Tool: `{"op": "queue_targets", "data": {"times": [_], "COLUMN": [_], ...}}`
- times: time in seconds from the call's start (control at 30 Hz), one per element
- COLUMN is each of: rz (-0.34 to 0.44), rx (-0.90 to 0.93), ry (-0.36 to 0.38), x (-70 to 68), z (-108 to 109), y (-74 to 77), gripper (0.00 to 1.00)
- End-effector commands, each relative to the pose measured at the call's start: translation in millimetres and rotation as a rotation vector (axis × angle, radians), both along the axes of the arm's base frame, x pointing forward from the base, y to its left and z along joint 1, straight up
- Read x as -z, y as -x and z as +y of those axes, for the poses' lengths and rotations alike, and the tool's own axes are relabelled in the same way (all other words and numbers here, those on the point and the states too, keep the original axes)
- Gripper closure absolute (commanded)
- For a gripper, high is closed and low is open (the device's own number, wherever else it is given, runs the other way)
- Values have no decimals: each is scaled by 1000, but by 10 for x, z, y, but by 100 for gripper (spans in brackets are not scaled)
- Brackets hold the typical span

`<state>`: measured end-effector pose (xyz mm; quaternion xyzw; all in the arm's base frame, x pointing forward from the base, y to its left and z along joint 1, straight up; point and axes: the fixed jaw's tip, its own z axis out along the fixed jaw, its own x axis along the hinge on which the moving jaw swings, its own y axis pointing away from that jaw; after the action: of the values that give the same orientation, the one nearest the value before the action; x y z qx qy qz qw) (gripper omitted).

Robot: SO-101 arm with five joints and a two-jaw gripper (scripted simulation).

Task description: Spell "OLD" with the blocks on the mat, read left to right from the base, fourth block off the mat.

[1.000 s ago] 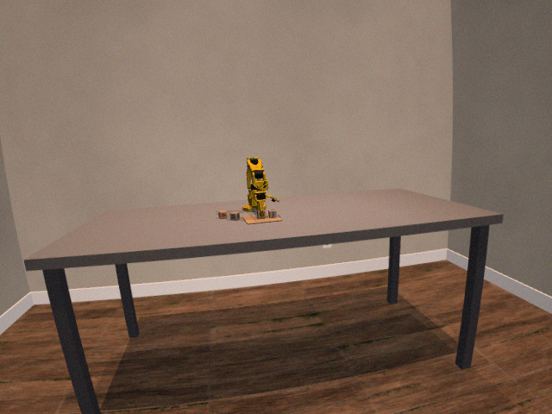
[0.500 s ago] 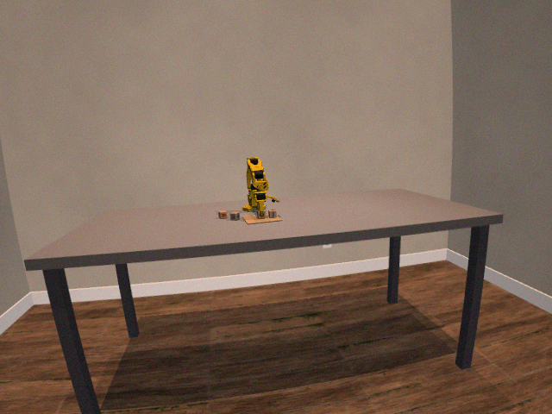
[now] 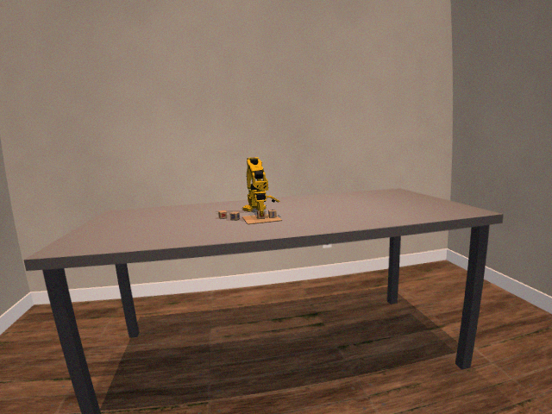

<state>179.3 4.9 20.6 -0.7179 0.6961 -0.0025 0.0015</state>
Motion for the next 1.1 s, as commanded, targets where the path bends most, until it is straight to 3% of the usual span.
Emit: {"op": "queue_targets", "data": {"times": [0.0,0.53,0.9,1.07], "rz": [-63,-63,-63,-63], "rx": [8,8,8,8], "ry": [-3,-3,-3,-3], "x": [-86,-86,-91,-157], "z": [-2,-2,-2,-2], "y": [-88,-88,-88,-97], "gripper": [79,65,64,64]}}
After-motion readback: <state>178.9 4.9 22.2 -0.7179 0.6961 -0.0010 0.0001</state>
